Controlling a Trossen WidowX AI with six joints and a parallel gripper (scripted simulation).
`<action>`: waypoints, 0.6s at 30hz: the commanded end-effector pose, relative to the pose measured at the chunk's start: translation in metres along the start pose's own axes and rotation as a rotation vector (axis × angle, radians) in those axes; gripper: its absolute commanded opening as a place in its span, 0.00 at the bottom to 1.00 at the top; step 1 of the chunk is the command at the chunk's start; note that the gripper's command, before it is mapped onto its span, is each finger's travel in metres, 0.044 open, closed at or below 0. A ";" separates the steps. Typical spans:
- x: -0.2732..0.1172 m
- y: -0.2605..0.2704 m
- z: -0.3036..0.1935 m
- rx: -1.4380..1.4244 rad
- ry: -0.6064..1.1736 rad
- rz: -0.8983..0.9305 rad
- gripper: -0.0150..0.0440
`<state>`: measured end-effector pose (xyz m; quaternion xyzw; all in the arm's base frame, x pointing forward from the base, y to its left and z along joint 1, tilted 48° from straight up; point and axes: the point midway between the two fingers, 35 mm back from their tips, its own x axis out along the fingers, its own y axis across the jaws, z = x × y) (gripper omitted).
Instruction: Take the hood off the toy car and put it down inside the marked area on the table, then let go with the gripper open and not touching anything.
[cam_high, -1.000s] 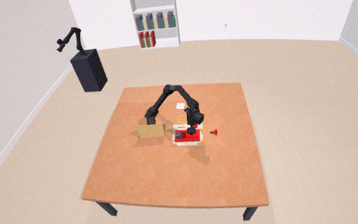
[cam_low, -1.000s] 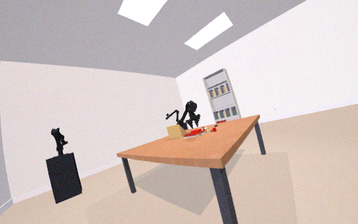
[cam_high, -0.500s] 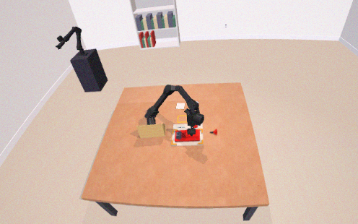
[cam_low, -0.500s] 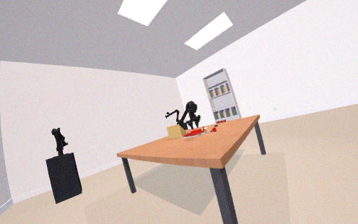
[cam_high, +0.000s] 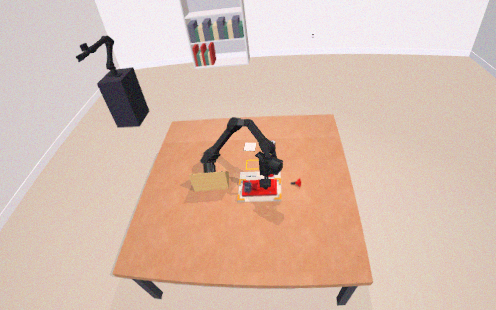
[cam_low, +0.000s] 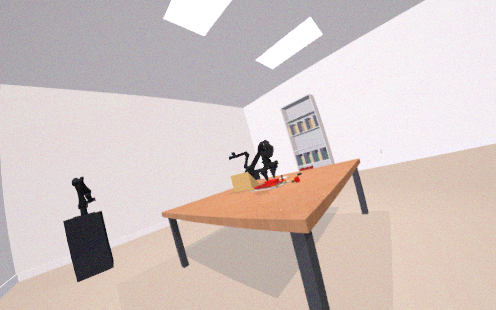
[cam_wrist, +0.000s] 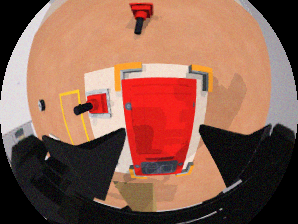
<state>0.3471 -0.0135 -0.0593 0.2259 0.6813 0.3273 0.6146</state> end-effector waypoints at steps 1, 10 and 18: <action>0.003 0.000 0.000 0.004 -0.004 0.005 1.00; 0.006 0.000 0.000 0.004 -0.004 0.005 1.00; 0.010 0.000 0.000 0.004 -0.004 0.005 1.00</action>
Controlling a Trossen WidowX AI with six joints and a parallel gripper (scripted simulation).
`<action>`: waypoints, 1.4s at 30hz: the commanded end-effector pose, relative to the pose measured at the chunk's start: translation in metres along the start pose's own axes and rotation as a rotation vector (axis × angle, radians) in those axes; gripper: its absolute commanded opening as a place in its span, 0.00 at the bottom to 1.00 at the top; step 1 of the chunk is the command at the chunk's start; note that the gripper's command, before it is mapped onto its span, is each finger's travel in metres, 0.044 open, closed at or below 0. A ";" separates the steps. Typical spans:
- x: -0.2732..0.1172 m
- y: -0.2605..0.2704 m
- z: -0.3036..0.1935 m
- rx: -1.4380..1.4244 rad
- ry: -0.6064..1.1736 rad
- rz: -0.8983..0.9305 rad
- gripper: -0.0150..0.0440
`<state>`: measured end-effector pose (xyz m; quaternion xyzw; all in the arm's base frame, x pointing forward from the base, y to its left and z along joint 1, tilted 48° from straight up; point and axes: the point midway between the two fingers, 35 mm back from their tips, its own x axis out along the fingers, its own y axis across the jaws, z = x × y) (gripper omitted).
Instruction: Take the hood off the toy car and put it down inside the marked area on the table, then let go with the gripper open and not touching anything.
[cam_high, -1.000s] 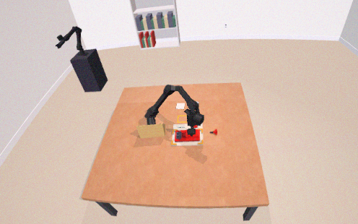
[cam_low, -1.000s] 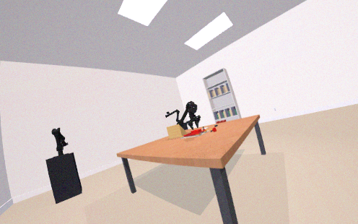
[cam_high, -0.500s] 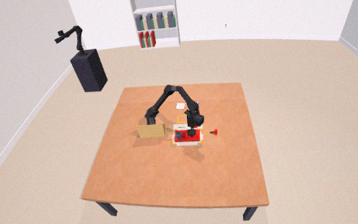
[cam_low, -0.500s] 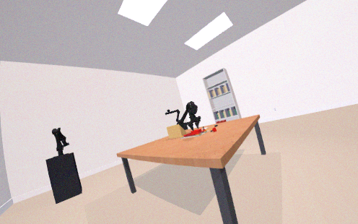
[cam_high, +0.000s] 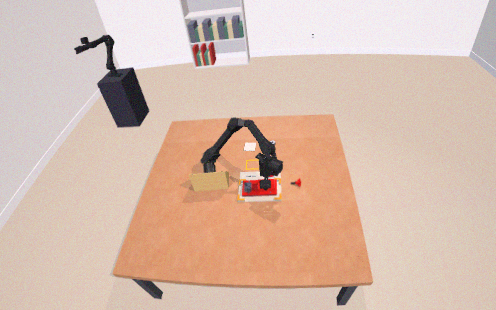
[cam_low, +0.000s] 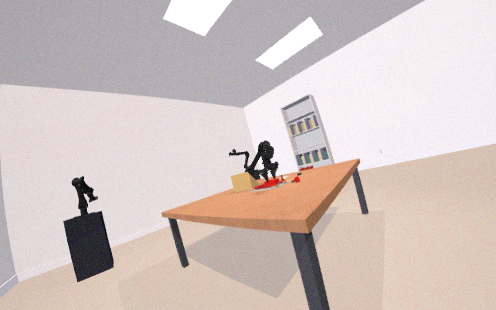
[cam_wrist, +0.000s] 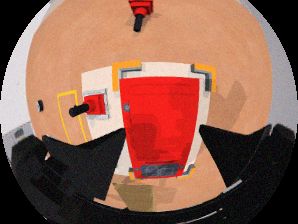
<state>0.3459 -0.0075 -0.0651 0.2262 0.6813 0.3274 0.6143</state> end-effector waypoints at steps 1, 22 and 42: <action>0.003 0.000 0.001 0.004 -0.004 0.005 1.00; 0.013 0.000 0.000 0.004 -0.004 0.005 1.00; 0.009 0.000 0.000 0.000 0.000 0.000 0.45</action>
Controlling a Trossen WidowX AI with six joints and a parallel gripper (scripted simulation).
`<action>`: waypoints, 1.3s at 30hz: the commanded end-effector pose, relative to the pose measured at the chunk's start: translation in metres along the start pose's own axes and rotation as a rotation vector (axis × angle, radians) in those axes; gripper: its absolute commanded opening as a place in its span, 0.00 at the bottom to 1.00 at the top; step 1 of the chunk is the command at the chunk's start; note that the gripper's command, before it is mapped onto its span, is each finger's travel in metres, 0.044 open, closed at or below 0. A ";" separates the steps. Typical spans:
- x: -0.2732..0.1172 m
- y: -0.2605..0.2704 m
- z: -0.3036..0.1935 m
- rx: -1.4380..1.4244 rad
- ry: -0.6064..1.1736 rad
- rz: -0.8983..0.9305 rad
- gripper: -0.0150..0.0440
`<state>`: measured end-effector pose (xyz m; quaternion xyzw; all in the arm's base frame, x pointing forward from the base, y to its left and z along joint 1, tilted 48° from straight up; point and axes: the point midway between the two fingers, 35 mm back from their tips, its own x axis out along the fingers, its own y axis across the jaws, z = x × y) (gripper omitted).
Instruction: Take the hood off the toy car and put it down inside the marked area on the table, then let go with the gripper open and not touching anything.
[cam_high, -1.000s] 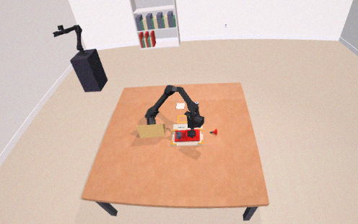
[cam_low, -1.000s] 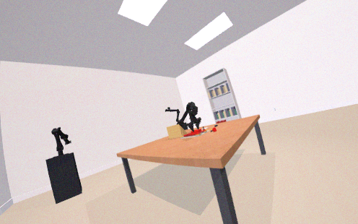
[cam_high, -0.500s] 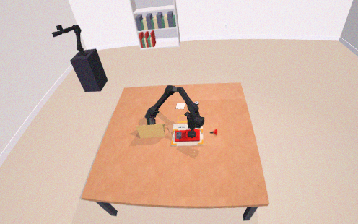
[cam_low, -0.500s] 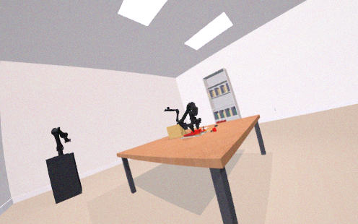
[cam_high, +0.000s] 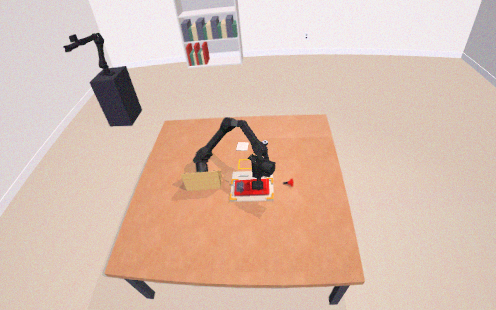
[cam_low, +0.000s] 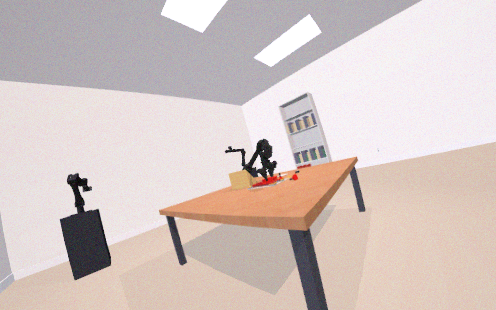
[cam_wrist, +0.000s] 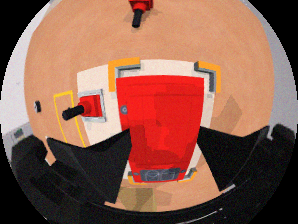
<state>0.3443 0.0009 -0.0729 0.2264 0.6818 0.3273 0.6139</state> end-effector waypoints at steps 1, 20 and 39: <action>-0.003 0.000 0.000 -0.001 -0.001 0.000 0.41; -0.015 0.000 0.000 0.000 -0.001 -0.001 0.25; -0.028 -0.001 0.000 0.000 0.000 -0.002 0.25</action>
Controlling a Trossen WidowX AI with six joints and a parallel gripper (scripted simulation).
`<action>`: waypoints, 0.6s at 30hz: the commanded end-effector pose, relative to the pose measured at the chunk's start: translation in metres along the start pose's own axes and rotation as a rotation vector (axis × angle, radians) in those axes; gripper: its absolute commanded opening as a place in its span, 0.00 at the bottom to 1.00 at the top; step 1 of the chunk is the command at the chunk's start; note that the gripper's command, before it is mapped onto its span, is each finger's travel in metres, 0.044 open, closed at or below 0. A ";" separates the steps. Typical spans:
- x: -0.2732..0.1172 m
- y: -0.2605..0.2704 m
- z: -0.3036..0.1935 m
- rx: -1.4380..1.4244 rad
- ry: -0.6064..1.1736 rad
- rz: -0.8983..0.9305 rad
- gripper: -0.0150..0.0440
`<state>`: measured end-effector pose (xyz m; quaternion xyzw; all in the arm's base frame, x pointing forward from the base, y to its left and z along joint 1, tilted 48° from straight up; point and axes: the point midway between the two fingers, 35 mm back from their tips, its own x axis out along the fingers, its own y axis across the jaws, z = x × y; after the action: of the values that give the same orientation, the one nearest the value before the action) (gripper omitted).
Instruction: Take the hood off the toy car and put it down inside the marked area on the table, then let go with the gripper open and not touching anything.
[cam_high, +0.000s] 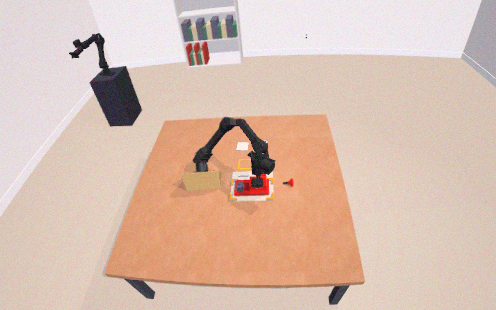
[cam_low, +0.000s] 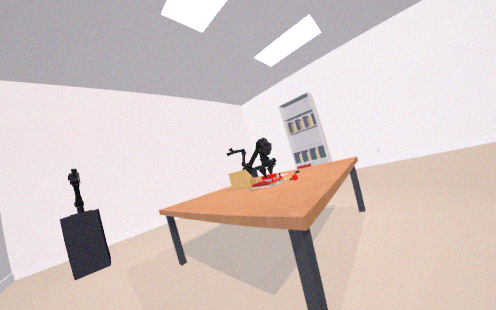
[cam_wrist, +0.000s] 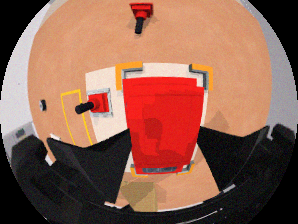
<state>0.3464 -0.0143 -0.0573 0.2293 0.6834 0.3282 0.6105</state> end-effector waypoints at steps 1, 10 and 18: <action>-0.006 -0.001 0.001 -0.005 -0.005 -0.008 0.25; -0.023 -0.002 0.001 -0.005 -0.005 -0.009 0.25; -0.051 -0.001 0.000 -0.004 -0.005 -0.010 0.25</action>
<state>0.3526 -0.0411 -0.0320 0.2284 0.6836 0.3277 0.6109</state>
